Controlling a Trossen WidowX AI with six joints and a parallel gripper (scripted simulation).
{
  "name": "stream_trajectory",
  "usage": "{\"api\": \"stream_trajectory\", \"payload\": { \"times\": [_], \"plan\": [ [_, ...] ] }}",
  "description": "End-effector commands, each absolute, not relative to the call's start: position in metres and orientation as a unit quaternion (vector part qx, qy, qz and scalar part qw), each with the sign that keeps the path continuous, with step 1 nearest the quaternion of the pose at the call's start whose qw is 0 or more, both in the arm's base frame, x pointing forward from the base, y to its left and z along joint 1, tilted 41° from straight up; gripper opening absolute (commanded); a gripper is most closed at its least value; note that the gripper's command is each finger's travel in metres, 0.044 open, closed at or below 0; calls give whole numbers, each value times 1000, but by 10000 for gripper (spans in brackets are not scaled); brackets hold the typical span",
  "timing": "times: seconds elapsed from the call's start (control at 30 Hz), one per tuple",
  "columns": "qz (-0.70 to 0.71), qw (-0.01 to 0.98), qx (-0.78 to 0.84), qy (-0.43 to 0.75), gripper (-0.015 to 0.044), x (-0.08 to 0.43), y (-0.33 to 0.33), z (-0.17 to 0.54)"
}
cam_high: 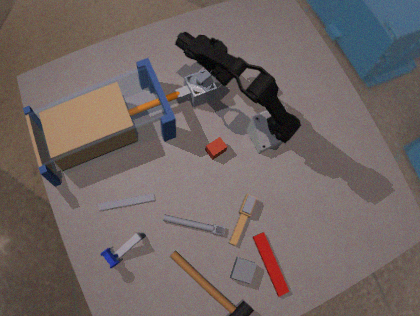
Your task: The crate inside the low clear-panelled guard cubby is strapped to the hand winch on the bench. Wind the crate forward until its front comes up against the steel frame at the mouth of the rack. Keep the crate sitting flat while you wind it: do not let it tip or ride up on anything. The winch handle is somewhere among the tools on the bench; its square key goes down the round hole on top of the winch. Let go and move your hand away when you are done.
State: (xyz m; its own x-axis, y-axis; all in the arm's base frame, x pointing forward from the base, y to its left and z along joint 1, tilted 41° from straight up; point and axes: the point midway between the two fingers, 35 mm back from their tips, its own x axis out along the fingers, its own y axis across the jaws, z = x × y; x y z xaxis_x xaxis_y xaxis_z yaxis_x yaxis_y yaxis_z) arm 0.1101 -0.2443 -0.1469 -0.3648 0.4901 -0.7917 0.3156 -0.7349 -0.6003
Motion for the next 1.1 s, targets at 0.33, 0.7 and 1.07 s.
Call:
{"api": "stream_trajectory", "payload": {
  "times": [0.33,0.7,1.07],
  "plan": [
    [764,119,-544,-325,0,108,-235,-144],
    [765,124,-543,-322,0,108,-231,-147],
    [760,106,-549,-332,0,109,-231,-152]
  ]
}}
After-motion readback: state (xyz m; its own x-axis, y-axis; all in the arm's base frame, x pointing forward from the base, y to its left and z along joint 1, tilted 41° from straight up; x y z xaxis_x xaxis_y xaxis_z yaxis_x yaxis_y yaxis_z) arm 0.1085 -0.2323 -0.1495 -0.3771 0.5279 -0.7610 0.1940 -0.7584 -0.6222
